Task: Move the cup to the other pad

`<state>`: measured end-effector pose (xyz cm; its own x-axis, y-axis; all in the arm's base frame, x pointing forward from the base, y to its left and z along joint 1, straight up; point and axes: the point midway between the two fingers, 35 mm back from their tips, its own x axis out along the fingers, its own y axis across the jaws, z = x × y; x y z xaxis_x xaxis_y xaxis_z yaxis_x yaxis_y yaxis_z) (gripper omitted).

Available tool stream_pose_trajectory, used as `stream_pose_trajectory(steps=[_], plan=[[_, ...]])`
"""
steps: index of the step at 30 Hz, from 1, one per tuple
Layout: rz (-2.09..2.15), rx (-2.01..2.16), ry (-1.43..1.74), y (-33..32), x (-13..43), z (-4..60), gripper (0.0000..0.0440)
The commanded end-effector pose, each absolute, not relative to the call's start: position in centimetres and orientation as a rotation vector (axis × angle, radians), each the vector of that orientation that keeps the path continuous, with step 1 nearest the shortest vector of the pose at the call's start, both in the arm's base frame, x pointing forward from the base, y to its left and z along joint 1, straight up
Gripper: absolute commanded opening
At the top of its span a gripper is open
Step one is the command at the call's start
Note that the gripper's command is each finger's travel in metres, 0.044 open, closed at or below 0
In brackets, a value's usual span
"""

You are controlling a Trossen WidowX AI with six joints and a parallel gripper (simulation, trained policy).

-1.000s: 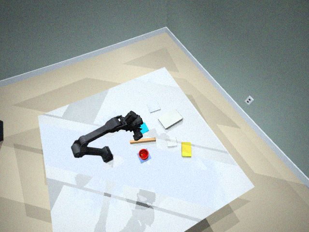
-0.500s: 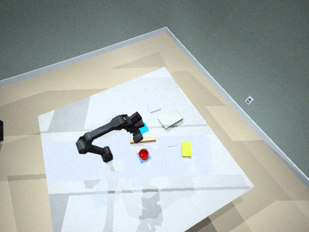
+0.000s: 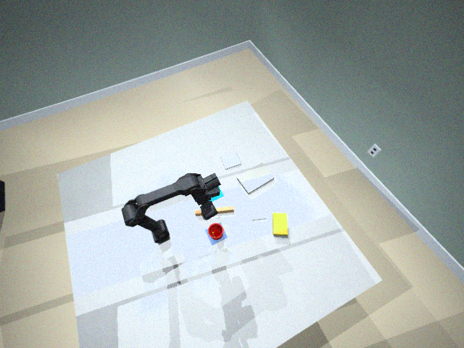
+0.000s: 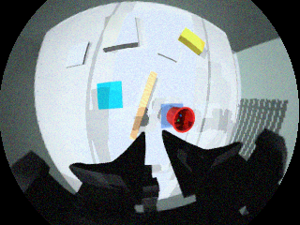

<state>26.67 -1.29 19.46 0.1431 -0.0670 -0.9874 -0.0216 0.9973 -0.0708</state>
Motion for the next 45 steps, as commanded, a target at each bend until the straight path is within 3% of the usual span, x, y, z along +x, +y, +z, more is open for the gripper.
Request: stream_pose_trajectory(steps=[1, 45], plan=[[-0.034, -0.087, 1.463, -1.9, 26.6, 19.1, 0.0109], [0.084, -0.184, 1.705, -8.2, 25.3, 8.7, 0.0141]])
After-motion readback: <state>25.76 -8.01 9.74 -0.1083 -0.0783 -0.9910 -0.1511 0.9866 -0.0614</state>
